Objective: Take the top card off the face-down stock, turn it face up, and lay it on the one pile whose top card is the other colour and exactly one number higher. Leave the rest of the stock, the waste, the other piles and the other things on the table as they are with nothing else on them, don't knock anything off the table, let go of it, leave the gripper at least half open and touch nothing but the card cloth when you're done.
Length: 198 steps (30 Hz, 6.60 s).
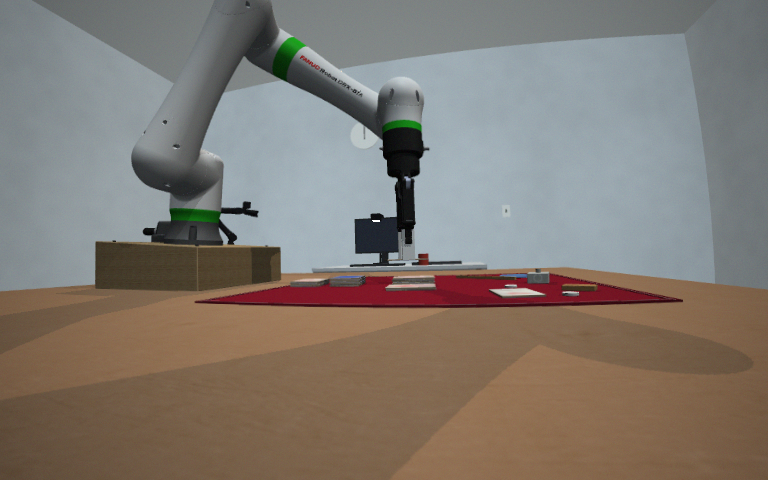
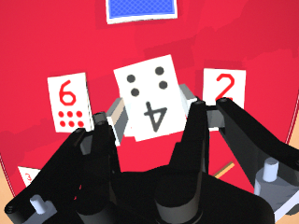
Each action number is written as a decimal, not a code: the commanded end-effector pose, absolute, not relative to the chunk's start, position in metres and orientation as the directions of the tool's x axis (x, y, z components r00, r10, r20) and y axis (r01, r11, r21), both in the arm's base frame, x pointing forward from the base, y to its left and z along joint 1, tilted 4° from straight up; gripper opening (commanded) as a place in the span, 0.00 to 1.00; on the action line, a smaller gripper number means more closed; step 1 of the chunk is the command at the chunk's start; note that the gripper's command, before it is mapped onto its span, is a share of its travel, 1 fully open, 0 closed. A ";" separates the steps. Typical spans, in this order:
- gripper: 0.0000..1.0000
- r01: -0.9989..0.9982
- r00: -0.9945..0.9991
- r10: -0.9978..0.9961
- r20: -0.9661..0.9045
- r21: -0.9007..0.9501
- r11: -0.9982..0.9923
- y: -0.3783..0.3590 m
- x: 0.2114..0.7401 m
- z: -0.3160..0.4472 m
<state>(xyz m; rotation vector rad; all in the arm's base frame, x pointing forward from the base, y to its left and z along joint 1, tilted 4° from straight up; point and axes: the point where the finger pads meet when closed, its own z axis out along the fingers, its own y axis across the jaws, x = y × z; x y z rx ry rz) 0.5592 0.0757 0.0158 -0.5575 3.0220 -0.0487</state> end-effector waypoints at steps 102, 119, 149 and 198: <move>0.50 -0.200 -0.977 -0.202 -0.068 -0.033 0.979 0.066 0.579 -0.019; 0.50 -0.200 -0.977 -0.202 -0.068 -0.033 0.979 0.066 0.579 -0.019; 0.50 -0.200 -0.977 -0.202 -0.068 -0.033 0.979 0.067 0.576 0.031; 1.00 -0.200 -0.977 -0.202 -0.068 -0.033 0.979 0.068 0.572 0.081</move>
